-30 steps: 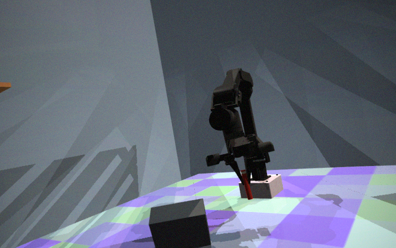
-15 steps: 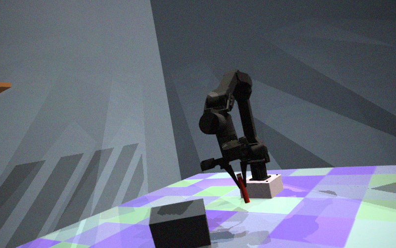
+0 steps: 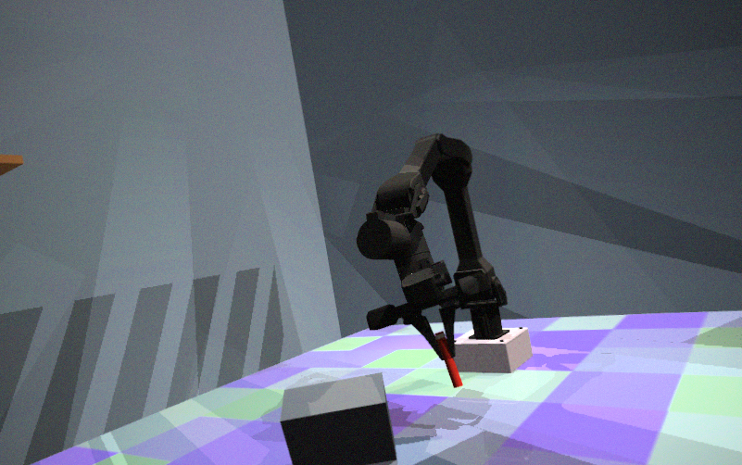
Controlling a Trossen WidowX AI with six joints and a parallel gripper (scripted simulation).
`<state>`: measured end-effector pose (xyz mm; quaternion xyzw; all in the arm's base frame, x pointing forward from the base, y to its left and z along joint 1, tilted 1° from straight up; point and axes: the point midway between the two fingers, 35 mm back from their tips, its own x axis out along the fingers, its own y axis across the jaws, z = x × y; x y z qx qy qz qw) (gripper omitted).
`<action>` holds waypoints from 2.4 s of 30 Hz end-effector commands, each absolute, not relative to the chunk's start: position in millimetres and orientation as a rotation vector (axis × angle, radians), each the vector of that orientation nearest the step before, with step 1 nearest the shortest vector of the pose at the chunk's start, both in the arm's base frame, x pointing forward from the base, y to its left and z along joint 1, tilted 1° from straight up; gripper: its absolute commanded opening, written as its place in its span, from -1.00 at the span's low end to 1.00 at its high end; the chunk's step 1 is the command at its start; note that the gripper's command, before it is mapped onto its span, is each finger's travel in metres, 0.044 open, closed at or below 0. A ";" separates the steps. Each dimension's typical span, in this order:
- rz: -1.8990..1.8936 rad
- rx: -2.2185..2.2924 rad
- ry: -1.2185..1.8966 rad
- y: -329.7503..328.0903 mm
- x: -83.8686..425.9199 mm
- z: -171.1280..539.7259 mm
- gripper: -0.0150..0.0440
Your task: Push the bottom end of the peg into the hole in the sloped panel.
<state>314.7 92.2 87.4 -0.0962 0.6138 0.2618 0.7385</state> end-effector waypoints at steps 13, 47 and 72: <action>0.563 -0.088 1.299 79.4 325.6 82.4 -0.49; 0.542 0.129 1.171 46.5 345.3 76.7 -0.49; 0.526 0.265 1.060 18.3 355.1 75.7 -0.49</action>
